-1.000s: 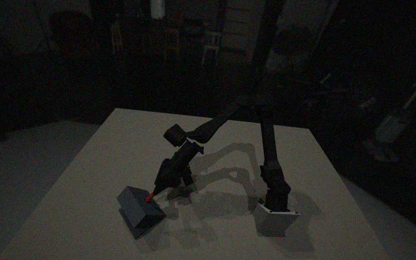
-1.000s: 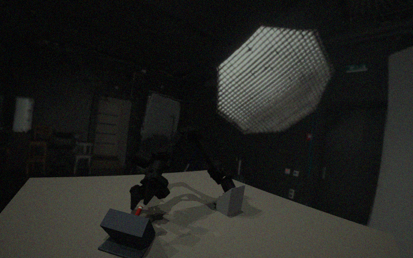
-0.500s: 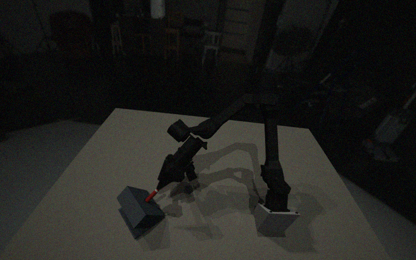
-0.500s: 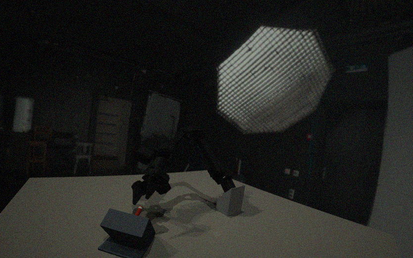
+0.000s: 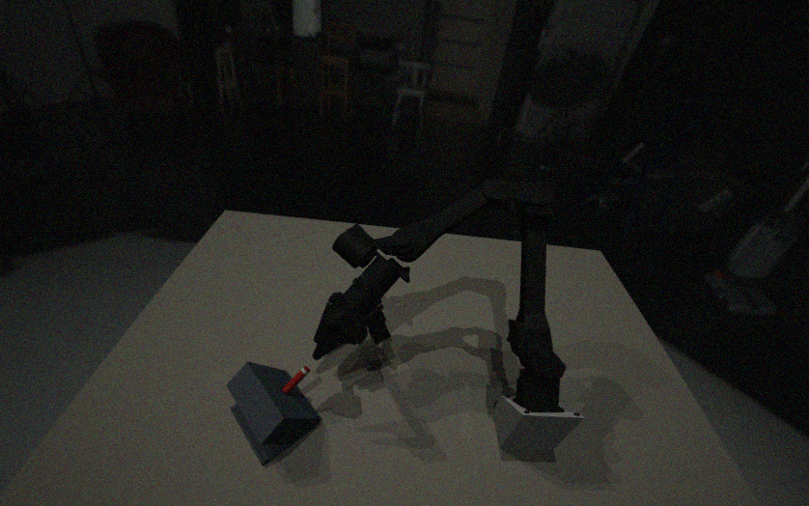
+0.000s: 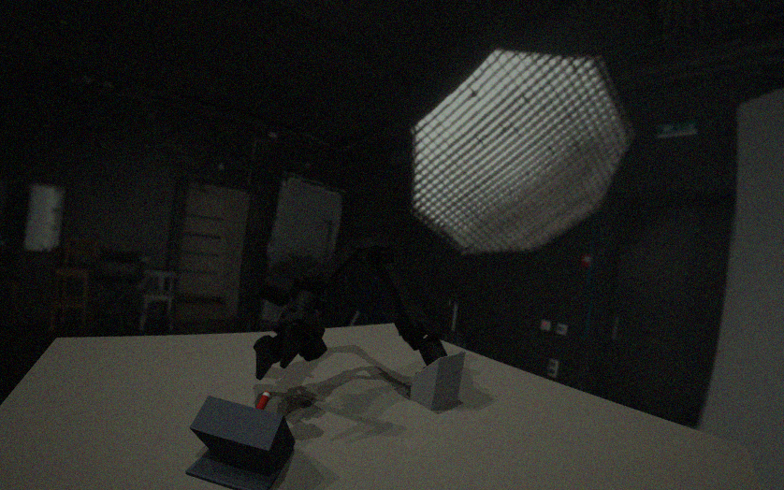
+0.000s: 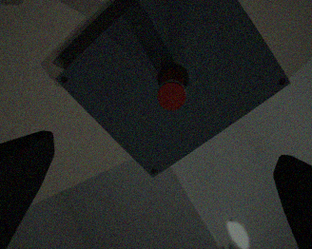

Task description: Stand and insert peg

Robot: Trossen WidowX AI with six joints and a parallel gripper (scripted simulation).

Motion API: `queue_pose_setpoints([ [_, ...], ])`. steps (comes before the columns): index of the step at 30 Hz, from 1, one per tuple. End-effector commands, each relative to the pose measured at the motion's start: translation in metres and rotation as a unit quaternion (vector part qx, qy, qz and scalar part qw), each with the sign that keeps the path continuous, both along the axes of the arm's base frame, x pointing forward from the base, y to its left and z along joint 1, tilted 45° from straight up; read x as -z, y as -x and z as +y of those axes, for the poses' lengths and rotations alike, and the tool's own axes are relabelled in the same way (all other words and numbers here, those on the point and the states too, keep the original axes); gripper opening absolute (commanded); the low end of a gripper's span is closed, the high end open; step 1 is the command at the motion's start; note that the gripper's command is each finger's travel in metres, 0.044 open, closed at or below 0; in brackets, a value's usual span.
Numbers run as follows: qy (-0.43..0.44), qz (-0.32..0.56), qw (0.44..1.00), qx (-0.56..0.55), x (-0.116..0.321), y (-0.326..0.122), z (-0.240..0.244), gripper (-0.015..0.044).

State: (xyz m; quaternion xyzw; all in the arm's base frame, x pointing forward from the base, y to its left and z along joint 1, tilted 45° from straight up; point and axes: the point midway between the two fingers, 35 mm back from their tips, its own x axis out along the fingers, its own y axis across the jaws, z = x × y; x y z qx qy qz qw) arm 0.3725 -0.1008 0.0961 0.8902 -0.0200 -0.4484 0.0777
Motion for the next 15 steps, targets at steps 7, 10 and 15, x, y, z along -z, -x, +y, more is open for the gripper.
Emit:
queue_pose_setpoints([
  [7,-0.001,0.0,1.0,-0.002,-0.011,0.008,0.001,0.044],
  [10,-0.001,0.0,1.0,-0.002,-0.013,0.009,0.002,0.044],
  [15,-0.001,0.0,1.0,-0.002,-0.019,0.014,0.002,0.044],
])
